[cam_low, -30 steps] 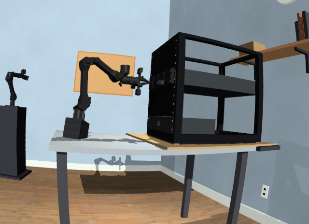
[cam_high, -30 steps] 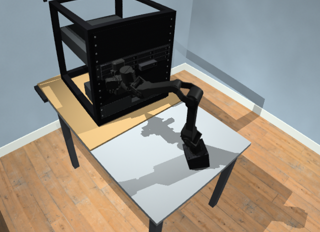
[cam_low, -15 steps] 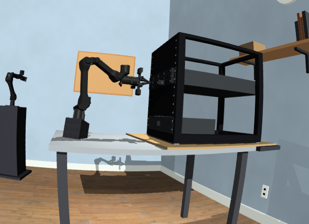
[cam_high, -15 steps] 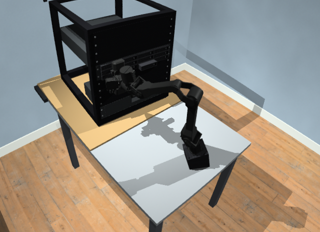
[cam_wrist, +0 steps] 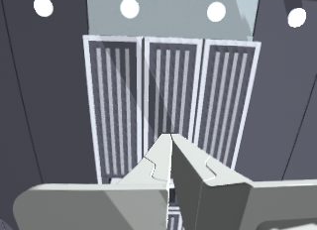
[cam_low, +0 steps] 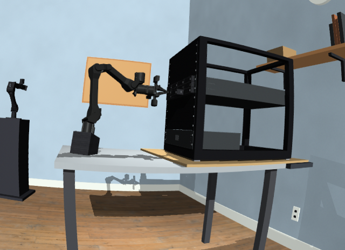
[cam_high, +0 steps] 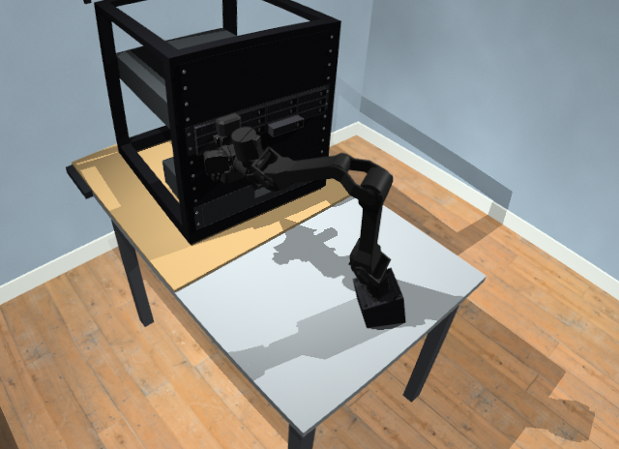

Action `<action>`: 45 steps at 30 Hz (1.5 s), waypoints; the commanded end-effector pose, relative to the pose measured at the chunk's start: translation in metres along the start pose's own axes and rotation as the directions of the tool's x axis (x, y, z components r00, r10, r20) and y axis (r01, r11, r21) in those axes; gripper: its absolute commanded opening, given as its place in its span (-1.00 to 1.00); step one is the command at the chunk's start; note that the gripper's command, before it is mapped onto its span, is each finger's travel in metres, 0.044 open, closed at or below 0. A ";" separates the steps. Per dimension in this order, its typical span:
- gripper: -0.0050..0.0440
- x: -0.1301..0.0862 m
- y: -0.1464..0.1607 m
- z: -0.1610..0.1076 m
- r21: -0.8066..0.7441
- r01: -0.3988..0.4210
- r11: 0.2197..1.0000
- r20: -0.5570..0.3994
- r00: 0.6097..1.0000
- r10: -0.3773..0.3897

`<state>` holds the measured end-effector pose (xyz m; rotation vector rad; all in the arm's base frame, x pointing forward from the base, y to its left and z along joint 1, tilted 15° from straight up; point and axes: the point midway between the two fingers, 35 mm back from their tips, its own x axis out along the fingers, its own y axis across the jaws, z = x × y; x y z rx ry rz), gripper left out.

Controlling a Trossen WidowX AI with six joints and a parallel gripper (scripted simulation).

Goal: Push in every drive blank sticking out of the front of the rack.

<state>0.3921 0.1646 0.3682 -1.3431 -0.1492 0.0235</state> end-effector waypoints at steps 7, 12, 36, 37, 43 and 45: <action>-1.00 0.003 -0.011 0.001 0.013 0.023 1.000 0.004 1.000 -0.023; -1.00 0.003 -0.011 0.001 0.013 0.023 1.000 0.004 1.000 -0.023; -1.00 -0.053 -0.010 0.001 0.013 0.023 1.000 0.004 1.000 -0.023; -1.00 -0.055 -0.010 0.001 0.013 0.023 1.000 0.004 1.000 -0.023; -1.00 -0.058 -0.007 0.001 0.013 0.023 1.000 0.004 1.000 -0.023; -1.00 -0.060 0.001 0.000 0.013 0.023 1.000 0.004 1.000 -0.023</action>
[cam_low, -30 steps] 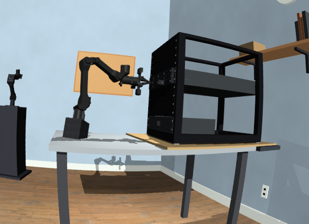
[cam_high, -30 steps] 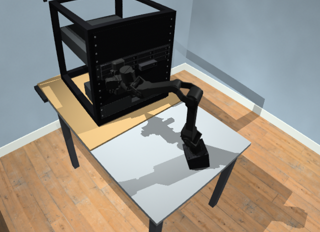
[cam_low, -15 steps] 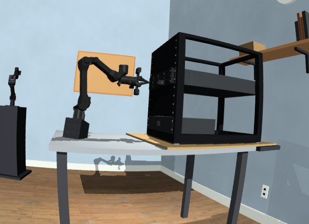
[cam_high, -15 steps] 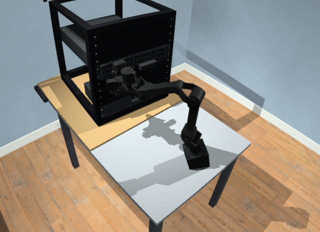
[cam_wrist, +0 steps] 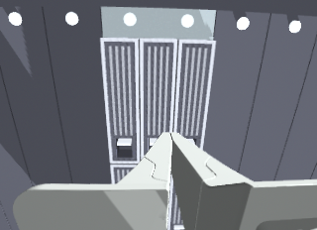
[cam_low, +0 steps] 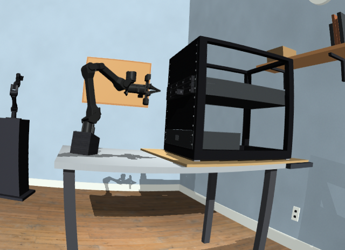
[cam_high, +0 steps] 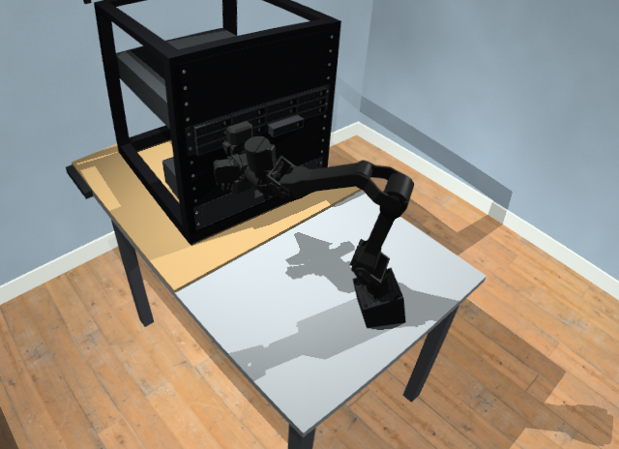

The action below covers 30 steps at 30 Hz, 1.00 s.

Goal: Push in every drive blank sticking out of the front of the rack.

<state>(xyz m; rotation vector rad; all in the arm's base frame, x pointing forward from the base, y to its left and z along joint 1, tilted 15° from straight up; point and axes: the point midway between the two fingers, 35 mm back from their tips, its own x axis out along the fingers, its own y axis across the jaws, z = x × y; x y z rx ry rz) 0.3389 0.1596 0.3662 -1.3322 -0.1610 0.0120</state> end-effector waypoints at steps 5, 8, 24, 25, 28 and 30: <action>-1.00 -0.013 0.023 -0.002 0.003 0.007 1.000 0.002 1.000 -0.007; -1.00 -0.015 0.029 -0.002 0.003 0.007 1.000 0.002 1.000 -0.007; -1.00 0.002 0.030 -0.002 0.003 0.007 1.000 0.002 1.000 -0.007; -1.00 0.002 0.030 -0.002 0.003 0.007 1.000 0.002 1.000 -0.007; -1.00 0.002 0.030 -0.002 0.003 0.007 1.000 0.002 1.000 -0.007; -1.00 0.002 0.030 -0.002 0.003 0.007 1.000 0.002 1.000 -0.007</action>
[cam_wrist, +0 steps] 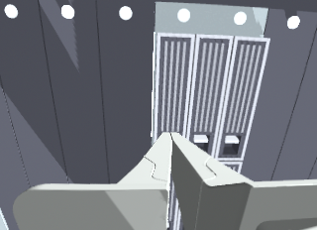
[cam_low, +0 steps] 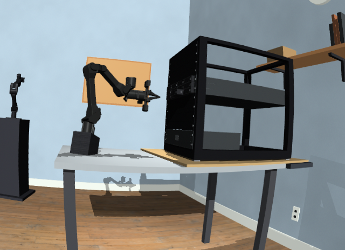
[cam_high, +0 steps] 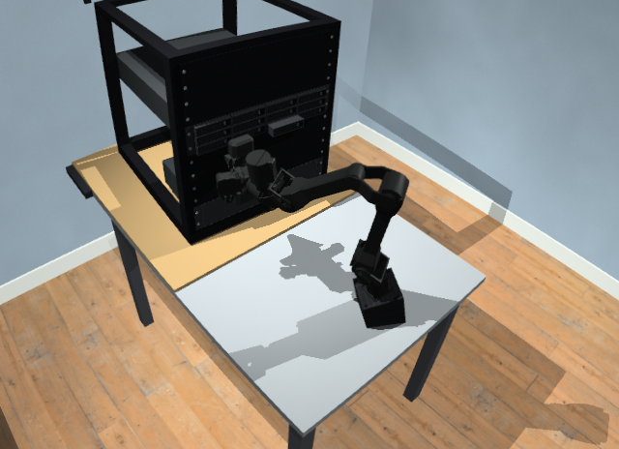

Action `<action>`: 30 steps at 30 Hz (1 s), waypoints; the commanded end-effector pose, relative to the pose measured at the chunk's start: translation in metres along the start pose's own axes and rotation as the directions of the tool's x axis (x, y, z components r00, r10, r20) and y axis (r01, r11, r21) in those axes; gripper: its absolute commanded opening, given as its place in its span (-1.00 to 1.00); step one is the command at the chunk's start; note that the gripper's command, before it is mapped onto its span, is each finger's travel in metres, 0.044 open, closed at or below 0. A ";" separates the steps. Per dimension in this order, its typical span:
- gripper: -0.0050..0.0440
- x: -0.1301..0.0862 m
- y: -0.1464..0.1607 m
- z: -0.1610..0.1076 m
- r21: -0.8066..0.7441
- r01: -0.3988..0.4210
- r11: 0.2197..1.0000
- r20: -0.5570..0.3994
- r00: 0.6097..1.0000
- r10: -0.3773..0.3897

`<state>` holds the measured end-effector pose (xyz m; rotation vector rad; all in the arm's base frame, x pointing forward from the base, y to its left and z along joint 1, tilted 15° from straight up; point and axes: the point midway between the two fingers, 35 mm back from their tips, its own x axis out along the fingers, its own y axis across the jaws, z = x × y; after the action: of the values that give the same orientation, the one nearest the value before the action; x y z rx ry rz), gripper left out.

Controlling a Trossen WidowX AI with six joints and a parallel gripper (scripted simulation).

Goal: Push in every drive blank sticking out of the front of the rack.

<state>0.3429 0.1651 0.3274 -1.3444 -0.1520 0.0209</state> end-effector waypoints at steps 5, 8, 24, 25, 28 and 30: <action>-1.00 -0.004 -0.010 0.001 0.013 0.022 1.000 0.003 1.000 -0.022; -1.00 -0.029 -0.010 0.004 0.013 0.022 1.000 0.003 1.000 -0.022; -1.00 -0.077 -0.005 0.001 0.014 0.019 1.000 0.003 1.000 -0.019; -1.00 -0.077 -0.005 0.001 0.014 0.019 1.000 0.003 1.000 -0.019; -1.00 -0.077 -0.005 0.001 0.014 0.019 1.000 0.003 1.000 -0.019; -1.00 -0.077 -0.005 0.001 0.014 0.019 1.000 0.003 1.000 -0.019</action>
<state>0.2688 0.1594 0.3231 -1.3328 -0.1626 0.0114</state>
